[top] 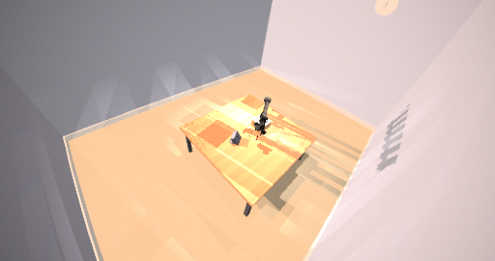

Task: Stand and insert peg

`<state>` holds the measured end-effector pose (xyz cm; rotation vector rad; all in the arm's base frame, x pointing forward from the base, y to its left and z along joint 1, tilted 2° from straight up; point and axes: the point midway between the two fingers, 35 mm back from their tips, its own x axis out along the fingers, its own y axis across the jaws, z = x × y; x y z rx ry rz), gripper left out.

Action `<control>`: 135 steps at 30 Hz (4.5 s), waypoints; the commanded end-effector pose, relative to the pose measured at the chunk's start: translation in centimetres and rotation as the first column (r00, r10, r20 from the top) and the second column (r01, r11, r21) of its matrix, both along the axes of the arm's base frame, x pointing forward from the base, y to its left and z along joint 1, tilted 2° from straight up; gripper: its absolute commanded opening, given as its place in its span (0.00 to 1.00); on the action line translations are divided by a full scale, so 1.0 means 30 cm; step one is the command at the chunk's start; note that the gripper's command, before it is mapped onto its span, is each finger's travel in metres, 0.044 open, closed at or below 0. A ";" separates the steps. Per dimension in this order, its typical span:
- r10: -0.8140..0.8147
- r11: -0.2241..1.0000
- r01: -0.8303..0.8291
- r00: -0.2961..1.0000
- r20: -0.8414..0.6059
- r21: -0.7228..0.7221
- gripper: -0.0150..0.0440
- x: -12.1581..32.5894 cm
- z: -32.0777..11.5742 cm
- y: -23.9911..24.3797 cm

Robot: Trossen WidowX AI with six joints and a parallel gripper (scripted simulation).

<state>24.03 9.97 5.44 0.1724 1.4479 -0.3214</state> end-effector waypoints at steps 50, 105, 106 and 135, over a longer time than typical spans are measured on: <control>-0.016 0.992 0.028 0.995 -0.097 0.122 1.00 0.008 -0.192 0.014; -0.015 0.992 0.027 0.995 -0.095 0.122 0.25 0.021 -0.045 0.014; -0.015 0.992 0.027 0.995 -0.095 0.122 0.25 0.021 -0.032 0.014; -0.039 0.996 0.037 0.999 -0.024 -0.078 0.25 0.113 -0.016 -0.039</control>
